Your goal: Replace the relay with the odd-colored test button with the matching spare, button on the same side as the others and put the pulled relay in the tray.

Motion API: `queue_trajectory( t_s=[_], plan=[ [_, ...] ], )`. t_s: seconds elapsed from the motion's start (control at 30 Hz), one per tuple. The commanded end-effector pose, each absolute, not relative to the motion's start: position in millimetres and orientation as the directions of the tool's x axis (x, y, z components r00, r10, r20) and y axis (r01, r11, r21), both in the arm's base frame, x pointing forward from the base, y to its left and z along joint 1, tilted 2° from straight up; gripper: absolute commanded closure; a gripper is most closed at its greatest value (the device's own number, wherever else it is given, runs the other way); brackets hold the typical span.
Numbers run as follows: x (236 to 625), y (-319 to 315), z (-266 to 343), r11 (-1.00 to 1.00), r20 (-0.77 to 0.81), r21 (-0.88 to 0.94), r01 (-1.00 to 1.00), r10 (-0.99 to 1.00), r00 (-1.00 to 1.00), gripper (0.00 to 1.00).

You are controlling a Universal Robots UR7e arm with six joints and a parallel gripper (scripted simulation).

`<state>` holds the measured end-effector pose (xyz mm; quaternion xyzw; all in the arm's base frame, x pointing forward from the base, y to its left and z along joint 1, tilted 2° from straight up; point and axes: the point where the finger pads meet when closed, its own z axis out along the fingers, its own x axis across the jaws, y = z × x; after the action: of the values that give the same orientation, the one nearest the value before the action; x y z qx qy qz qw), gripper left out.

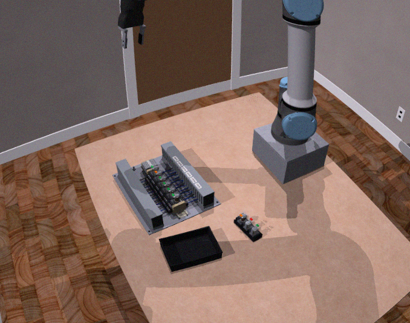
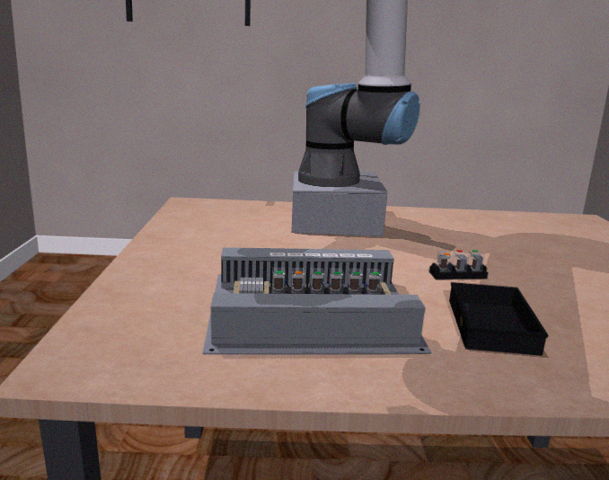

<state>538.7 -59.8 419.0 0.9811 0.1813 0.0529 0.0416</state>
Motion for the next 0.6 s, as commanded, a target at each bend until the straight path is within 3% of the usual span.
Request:
queue_trajectory(
  t_s=[0.0,0.13,0.57],
  plan=[
    [535.8,-50.2,426.1,-0.931,0.090,0.102,0.351,0.360,0.929,0.00],
    [523.9,-11.5,451.7,-0.931,0.089,0.101,0.351,0.359,0.929,0.00],
    [521.2,-2.9,457.5,-0.931,0.090,0.102,0.351,0.360,0.929,0.00]
  ],
)
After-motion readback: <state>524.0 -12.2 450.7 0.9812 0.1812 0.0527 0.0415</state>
